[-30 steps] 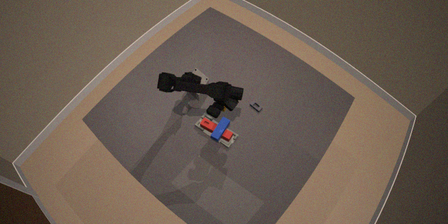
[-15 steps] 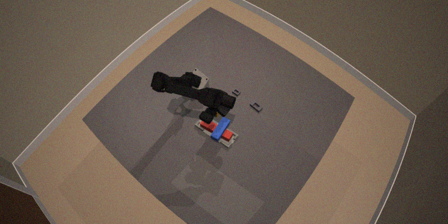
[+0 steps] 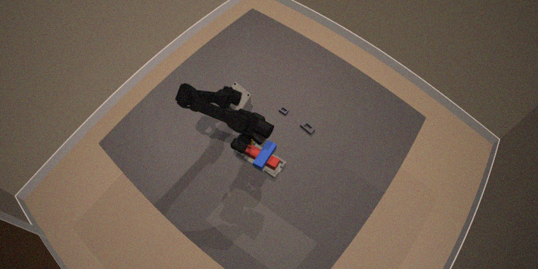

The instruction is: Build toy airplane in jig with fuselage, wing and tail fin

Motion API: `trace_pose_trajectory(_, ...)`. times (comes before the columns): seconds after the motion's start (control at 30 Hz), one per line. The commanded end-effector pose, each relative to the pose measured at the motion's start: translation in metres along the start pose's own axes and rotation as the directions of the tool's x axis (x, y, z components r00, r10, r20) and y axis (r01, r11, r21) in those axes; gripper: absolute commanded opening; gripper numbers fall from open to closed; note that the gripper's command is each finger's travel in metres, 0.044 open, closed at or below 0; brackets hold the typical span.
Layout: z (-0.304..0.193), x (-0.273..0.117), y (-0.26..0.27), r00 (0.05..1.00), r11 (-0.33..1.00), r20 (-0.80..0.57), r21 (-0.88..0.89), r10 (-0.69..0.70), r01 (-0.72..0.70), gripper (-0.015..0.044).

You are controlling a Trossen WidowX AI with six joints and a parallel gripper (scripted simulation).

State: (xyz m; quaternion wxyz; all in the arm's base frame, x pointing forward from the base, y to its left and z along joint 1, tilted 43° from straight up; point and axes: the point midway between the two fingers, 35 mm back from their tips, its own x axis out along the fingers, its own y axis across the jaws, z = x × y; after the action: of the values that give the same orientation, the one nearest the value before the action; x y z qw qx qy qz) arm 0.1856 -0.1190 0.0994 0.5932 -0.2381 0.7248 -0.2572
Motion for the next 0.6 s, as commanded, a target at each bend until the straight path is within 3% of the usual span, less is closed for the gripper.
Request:
trace_pose_trajectory(0.0, -0.0025, -0.0002, -0.0039, 1.0, 1.0, 0.008, 0.0, -0.006, 0.006, 0.0053)
trace_pose_trajectory(0.57, -0.0025, -0.0002, -0.004, 1.0, 1.0, 0.008, 0.0, -0.006, 0.006, 0.0065)
